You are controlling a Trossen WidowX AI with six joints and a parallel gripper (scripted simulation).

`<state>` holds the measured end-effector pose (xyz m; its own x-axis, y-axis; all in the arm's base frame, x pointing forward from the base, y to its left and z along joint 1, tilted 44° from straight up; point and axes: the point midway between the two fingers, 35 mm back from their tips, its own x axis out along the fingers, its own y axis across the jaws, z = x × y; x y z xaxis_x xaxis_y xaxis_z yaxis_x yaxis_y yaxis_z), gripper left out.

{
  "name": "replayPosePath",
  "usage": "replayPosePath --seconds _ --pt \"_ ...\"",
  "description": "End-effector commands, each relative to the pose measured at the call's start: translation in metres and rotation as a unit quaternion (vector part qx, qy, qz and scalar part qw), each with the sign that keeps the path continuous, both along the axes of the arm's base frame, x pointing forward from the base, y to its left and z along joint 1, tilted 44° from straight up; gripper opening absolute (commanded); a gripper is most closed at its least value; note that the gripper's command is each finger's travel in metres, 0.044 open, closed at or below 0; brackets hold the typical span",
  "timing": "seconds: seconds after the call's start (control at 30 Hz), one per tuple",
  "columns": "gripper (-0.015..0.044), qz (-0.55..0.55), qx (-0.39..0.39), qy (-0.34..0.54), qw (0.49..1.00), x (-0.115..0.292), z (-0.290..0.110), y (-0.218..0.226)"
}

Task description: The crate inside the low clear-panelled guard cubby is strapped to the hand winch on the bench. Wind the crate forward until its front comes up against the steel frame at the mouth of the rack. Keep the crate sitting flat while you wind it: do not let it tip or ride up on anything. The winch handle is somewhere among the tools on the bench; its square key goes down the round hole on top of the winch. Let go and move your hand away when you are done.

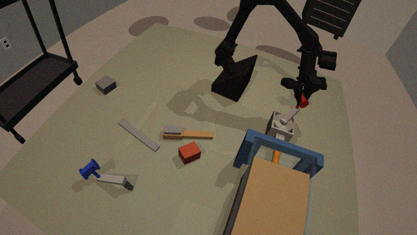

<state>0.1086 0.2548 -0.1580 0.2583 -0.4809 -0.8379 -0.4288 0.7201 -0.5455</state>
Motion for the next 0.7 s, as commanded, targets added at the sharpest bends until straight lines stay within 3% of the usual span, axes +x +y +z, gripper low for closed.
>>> replayPosePath --seconds 0.0,0.67 --pt "0.0 0.0 -0.01 0.005 1.0 -0.005 0.005 -0.009" --pt "0.0 0.0 -0.011 0.005 1.0 -0.011 0.018 -0.023"
